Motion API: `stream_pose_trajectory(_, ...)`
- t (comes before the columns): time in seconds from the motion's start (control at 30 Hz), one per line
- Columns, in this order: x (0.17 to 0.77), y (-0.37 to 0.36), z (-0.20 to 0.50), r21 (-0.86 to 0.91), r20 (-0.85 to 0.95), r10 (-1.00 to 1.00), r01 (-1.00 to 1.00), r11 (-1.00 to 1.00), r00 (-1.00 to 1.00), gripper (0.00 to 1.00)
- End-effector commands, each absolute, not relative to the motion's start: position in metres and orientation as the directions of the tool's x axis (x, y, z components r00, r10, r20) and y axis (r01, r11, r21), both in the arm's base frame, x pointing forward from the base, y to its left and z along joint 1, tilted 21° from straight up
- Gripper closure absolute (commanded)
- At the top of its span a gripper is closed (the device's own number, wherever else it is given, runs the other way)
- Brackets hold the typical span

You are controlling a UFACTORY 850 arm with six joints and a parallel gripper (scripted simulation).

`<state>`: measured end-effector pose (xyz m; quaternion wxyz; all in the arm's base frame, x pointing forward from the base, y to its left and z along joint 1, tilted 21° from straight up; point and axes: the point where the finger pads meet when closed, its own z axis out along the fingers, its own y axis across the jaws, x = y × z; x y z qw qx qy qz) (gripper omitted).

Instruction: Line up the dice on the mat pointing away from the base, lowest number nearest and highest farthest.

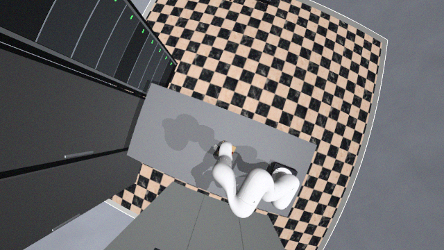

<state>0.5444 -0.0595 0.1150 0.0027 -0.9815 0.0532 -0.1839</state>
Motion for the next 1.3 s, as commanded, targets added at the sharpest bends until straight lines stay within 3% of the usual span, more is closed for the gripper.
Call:
stream_pose_trajectory(0.0, 0.545, -0.0596, 0.1157, -0.025, 0.362, -0.105, -0.103, -0.994, 0.926, 0.65)
stream_pose_trajectory(0.23, 0.545, -0.0596, 0.1157, -0.025, 0.362, -0.105, -0.103, -0.994, 0.926, 0.61)
stream_pose_trajectory(0.37, 0.545, -0.0596, 0.1157, -0.025, 0.362, -0.105, -0.103, -0.994, 0.926, 0.53)
stream_pose_trajectory(1.27, 0.5424, -0.0595, 0.1222, -0.025, 0.362, -0.105, -0.103, -0.994, 0.926, 0.53)
